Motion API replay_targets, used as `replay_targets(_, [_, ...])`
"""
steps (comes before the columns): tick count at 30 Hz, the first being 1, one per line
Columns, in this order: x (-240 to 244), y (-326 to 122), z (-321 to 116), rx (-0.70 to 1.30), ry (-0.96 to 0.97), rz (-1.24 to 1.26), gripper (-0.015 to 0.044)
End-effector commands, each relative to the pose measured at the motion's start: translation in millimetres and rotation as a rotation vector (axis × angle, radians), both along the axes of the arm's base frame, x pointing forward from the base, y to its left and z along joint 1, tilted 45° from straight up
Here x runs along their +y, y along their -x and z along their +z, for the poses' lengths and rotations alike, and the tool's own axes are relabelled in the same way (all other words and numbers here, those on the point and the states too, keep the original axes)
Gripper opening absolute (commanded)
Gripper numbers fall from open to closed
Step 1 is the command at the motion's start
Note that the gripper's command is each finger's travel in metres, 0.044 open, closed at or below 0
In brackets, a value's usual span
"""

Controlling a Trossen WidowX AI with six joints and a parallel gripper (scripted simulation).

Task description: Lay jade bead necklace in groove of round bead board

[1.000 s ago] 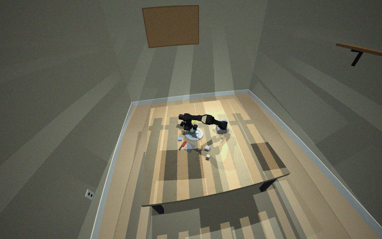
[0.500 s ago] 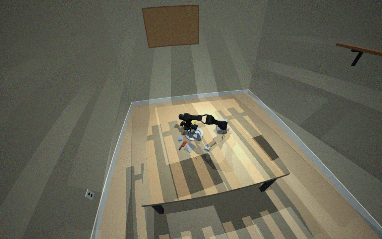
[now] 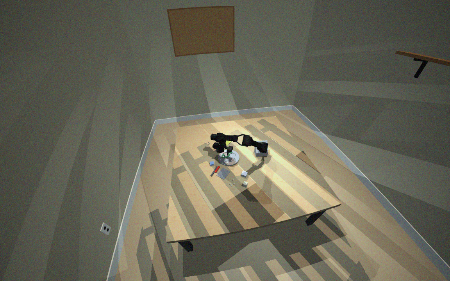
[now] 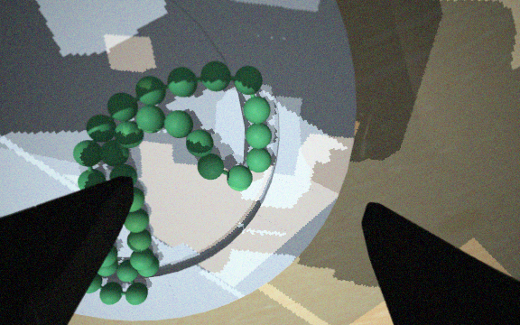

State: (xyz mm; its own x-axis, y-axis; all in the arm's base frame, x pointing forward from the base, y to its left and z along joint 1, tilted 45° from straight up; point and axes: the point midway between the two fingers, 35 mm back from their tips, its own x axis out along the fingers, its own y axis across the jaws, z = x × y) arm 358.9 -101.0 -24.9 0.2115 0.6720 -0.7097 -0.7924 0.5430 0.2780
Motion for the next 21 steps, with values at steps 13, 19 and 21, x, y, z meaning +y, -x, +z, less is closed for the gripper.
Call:
replay_targets(13, [-1.0, -0.5, 0.7, -0.002, 0.003, 0.003, 0.044])
replay_targets(19, [-0.6, -0.9, 2.8, 0.037, -0.01, -0.038, 0.0387])
replay_targets(21, [0.5, -1.7, 8.8, 0.148, -0.045, -0.156, 0.0335])
